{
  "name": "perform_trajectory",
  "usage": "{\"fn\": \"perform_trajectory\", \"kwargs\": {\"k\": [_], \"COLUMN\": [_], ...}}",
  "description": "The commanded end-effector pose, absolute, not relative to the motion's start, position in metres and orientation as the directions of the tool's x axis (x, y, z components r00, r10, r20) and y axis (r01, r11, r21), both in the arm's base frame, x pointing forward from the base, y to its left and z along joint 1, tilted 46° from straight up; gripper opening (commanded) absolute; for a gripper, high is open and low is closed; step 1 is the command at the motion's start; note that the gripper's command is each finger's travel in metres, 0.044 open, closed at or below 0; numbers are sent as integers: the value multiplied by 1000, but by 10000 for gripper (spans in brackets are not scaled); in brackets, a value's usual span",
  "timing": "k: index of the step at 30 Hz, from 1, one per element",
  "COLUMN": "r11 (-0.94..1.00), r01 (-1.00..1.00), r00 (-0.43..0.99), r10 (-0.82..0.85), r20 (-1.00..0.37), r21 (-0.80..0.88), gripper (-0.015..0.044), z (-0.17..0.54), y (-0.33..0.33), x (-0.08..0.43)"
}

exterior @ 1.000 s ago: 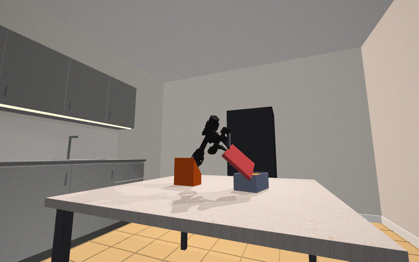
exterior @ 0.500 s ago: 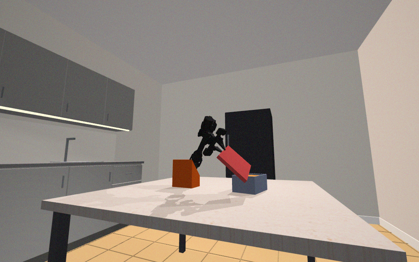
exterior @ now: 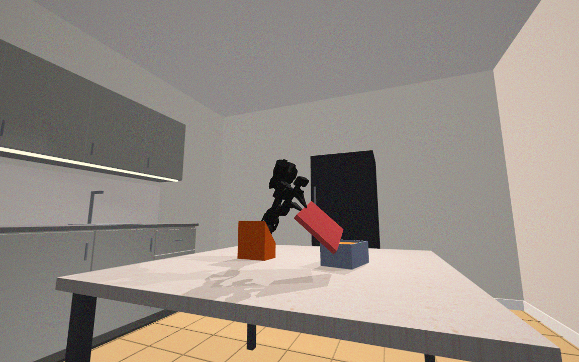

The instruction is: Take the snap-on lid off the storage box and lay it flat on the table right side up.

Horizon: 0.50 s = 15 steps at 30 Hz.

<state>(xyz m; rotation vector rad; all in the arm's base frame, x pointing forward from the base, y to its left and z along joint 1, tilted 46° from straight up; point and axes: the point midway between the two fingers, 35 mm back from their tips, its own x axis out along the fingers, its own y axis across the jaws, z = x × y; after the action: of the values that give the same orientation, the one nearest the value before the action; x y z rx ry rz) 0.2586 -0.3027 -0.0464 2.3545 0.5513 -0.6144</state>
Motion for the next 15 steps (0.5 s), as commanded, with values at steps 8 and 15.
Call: {"fn": "perform_trajectory", "kwargs": {"k": [8, 15], "r11": [-709, -709], "r01": [516, 516], "r00": [810, 809], "r10": [221, 221], "r20": [-544, -544], "r21": [480, 481], "gripper": [0, 0], "z": [-61, -70], "y": [-322, -331], "x": [251, 247]}}
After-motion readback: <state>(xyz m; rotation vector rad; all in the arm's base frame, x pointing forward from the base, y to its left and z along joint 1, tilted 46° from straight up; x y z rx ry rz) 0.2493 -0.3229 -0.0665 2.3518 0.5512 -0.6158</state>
